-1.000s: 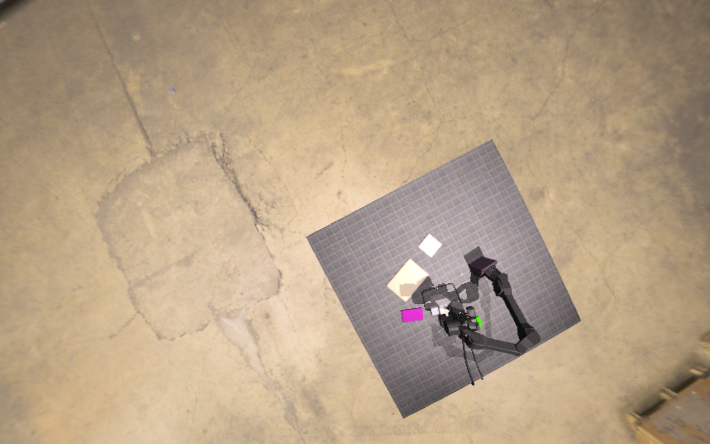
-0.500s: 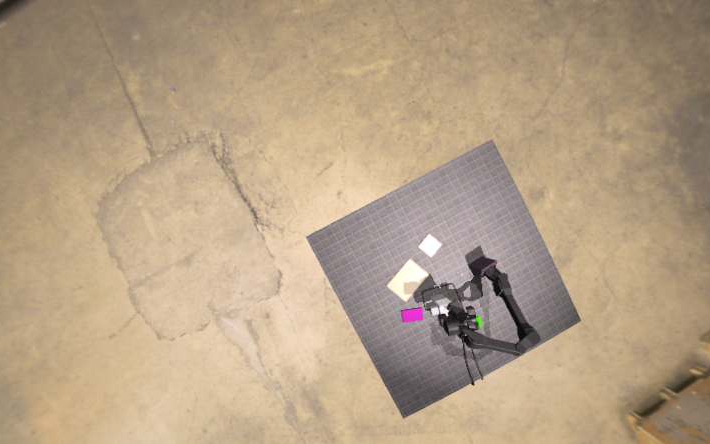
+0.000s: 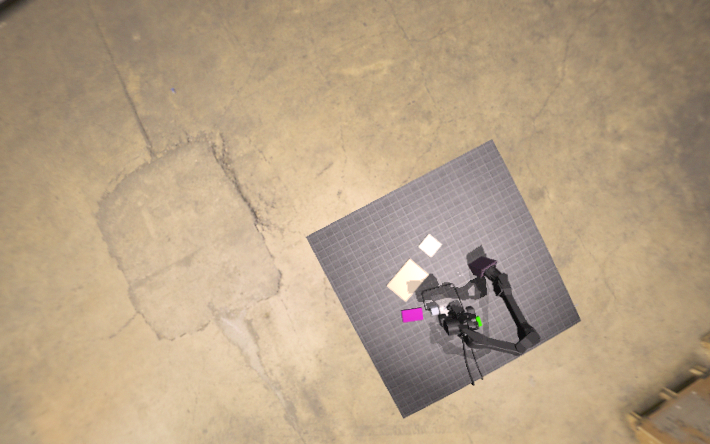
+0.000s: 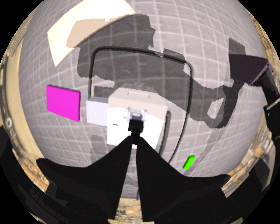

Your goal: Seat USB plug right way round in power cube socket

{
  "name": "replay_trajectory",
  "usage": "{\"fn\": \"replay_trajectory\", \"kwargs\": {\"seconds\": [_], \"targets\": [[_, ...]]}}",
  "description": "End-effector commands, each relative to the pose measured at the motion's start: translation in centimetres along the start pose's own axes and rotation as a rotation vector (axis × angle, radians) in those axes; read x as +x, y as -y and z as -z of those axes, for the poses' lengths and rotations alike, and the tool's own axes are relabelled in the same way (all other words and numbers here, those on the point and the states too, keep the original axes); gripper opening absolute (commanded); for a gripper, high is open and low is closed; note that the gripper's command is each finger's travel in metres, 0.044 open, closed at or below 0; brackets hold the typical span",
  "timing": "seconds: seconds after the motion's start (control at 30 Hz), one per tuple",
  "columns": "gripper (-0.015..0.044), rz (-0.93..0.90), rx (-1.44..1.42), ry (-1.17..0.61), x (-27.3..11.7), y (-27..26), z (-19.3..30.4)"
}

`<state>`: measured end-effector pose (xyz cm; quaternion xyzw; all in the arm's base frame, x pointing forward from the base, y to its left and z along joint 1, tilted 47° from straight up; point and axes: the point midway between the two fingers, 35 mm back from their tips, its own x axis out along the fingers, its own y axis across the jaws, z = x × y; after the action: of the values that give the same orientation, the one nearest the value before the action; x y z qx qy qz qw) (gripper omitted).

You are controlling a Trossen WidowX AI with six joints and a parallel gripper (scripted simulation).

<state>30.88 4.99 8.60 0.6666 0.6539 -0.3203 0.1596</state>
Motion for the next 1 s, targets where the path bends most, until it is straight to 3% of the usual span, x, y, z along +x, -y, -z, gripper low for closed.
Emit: {"fn": "replay_trajectory", "kwargs": {"seconds": [0.0, 0.97], "targets": [[0.0000, -0.001, 0.005, -0.008, 0.08, -0.02, 0.07], [0.0000, -0.001, 0.006, -0.015, 0.43, -0.02, 0.11]]}}
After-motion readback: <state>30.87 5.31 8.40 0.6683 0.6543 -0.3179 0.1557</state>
